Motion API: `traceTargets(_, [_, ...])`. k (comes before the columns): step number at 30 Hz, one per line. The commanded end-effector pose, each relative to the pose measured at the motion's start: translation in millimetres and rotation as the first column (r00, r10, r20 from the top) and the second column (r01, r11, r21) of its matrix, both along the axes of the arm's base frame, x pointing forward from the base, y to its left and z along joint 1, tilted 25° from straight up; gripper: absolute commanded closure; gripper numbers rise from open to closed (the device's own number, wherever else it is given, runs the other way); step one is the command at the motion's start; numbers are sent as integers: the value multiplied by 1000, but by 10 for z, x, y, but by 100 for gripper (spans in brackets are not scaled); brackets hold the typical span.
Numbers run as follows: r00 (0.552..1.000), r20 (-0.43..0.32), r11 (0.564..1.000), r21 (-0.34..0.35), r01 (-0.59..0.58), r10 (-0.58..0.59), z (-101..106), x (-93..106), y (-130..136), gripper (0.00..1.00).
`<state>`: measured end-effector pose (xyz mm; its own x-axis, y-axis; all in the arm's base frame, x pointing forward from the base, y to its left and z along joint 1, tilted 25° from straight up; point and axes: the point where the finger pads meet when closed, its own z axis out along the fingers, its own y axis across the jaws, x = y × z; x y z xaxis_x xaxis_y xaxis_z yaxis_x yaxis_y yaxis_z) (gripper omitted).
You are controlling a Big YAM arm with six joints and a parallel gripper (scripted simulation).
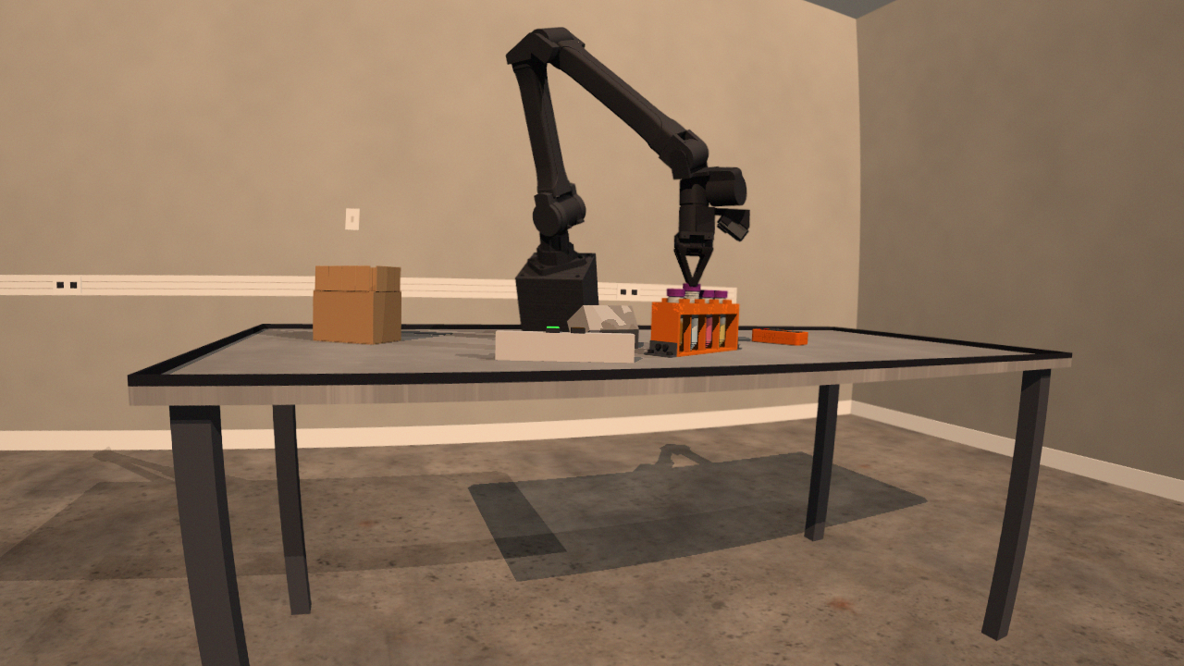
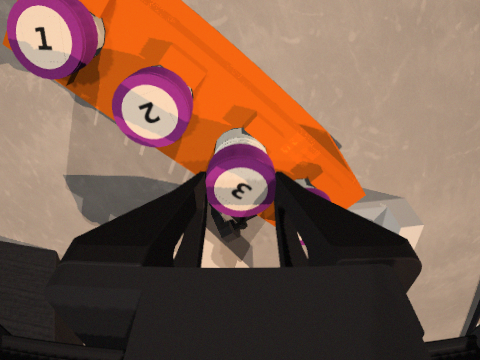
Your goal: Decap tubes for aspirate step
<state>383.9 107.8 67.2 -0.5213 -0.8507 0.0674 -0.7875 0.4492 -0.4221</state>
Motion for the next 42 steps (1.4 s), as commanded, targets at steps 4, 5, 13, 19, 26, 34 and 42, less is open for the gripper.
traceTargets(4, [1000, 21, 1000, 11, -2, 2, 76, 85, 46, 100])
traceTargets(5, [1000, 21, 1000, 11, -2, 2, 76, 85, 46, 100])
traceTargets(13, [1000, -6, 1000, -3, 2, -2, -99, 42, -53, 100])
traceTargets(19, [1000, 10, 1000, 4, -3, 3, -51, 111, -7, 100])
traceTargets(26, [1000, 21, 1000, 11, -2, 2, 23, 102, 30, 100])
traceTargets(34, [1000, 21, 1000, 11, -2, 2, 24, 103, 29, 100])
traceTargets(42, [1000, 21, 1000, 11, -2, 2, 24, 103, 27, 100])
